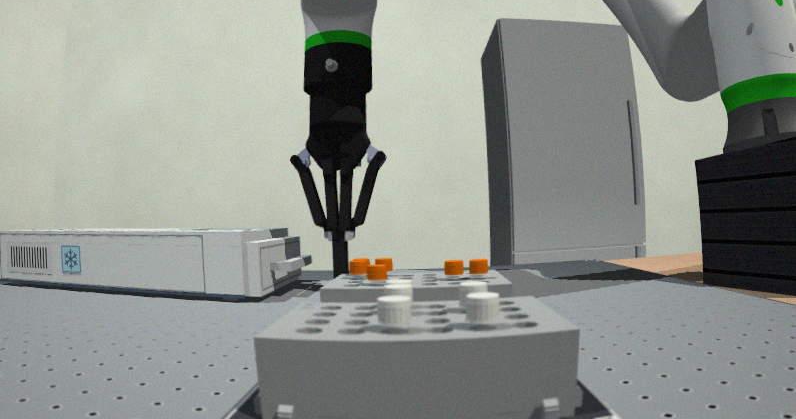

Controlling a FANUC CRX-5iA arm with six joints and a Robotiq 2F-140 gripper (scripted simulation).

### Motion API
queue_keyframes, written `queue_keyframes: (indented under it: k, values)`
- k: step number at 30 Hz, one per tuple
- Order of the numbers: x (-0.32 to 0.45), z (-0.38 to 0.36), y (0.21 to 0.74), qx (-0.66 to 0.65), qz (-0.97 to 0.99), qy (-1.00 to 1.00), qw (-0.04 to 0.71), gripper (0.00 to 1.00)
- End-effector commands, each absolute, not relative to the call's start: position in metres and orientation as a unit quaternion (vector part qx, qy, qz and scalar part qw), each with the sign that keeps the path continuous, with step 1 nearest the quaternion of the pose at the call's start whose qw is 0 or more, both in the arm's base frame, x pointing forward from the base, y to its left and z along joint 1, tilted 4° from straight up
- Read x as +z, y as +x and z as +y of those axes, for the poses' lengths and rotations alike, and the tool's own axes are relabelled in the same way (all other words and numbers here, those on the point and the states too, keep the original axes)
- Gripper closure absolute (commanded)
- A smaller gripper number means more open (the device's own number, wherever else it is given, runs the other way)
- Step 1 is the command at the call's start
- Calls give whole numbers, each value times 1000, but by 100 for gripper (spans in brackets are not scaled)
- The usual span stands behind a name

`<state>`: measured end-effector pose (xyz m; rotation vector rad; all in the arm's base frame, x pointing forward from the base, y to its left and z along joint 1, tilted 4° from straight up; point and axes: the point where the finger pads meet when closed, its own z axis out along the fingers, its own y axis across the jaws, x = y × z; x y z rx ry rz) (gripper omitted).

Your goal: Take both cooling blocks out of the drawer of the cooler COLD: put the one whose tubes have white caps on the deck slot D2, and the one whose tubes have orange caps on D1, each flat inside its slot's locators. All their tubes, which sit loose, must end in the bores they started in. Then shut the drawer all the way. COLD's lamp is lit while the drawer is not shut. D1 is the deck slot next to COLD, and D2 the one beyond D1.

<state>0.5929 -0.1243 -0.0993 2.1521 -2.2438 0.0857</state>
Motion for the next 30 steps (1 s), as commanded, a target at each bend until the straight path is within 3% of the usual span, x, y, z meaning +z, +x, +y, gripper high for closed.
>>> queue_keyframes:
  k: [1, 30]
  values:
    - [-98, -124, 593, 28, -721, 692, 15, 90]
    - [-74, -123, 593, 28, -721, 692, 15, 90]
